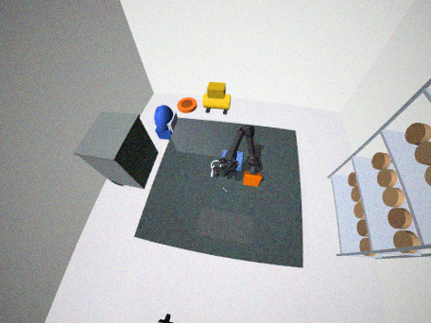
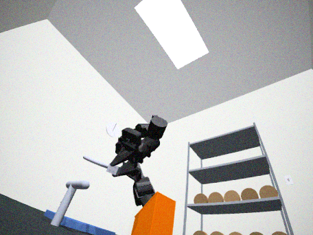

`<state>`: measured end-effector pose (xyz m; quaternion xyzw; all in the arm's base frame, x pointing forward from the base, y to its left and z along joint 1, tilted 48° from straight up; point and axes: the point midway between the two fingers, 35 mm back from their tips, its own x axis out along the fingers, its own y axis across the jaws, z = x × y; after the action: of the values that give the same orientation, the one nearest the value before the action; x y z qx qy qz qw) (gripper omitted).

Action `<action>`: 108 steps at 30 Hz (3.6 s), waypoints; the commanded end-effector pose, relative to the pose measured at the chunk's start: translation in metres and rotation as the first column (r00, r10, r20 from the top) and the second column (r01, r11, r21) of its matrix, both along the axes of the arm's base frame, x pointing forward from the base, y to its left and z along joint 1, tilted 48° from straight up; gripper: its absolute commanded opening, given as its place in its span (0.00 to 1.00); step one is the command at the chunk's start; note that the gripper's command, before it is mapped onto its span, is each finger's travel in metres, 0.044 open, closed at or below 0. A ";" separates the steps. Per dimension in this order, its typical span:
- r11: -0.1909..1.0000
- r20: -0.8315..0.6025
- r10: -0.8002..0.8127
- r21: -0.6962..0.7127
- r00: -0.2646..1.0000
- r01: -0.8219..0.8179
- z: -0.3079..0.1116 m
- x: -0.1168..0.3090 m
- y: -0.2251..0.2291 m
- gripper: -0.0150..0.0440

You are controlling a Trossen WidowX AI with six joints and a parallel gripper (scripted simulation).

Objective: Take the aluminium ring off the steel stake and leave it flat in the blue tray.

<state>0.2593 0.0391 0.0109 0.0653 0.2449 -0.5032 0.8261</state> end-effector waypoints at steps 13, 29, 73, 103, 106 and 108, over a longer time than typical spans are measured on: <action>0.990 0.313 -0.085 0.135 0.946 0.044 0.009 -0.013 -0.014 0.25; 0.972 0.408 -0.157 0.224 0.900 0.068 0.013 -0.022 -0.027 0.25; 0.932 -0.409 0.161 0.364 0.898 -0.002 0.034 -0.037 -0.070 0.25; 0.726 -0.468 0.639 0.630 0.610 -0.276 0.069 -0.054 -0.081 0.25; 0.693 -0.452 0.682 0.650 0.575 -0.311 0.074 -0.056 -0.081 0.25; 0.670 -0.440 0.709 0.662 0.551 -0.335 0.077 -0.057 -0.081 0.25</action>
<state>0.2027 -0.0426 0.0833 0.0190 0.6523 -0.1516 0.7424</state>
